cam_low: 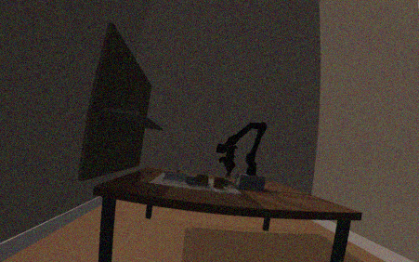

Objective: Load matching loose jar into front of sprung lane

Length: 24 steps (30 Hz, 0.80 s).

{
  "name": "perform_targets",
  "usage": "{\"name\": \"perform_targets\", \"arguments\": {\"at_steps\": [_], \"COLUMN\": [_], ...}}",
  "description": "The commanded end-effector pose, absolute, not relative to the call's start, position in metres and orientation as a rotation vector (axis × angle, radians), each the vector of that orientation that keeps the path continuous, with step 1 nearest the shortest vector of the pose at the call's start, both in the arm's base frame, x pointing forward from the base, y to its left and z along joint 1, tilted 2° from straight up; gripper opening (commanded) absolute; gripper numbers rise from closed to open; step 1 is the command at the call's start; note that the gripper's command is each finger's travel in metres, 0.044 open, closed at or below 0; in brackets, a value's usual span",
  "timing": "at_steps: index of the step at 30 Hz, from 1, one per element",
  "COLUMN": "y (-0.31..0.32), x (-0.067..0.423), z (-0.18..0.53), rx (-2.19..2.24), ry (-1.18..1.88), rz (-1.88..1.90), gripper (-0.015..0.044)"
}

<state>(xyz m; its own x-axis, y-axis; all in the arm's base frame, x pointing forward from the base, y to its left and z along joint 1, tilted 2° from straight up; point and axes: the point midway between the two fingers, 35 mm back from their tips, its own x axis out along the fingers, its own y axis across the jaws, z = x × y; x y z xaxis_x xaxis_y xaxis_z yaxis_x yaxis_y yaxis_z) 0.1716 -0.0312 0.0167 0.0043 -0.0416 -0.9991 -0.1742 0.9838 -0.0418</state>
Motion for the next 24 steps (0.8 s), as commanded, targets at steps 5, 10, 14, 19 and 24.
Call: {"name": "perform_targets", "arguments": {"at_steps": [5,10,14,19,24], "y": [-0.031,-0.03,-0.027,-0.016,-0.003], "x": [0.173,0.17,0.176,0.194,0.212], "z": [0.063,0.078,0.077,0.073,0.068], "rx": [-0.176,-0.176,-0.172,-0.158,-0.145], "ry": [1.546,1.547,1.547,1.547,1.548], "rz": [0.106,0.106,0.103,0.094,0.085], "gripper": [0.0,0.0,0.0,0.0,0.0]}}
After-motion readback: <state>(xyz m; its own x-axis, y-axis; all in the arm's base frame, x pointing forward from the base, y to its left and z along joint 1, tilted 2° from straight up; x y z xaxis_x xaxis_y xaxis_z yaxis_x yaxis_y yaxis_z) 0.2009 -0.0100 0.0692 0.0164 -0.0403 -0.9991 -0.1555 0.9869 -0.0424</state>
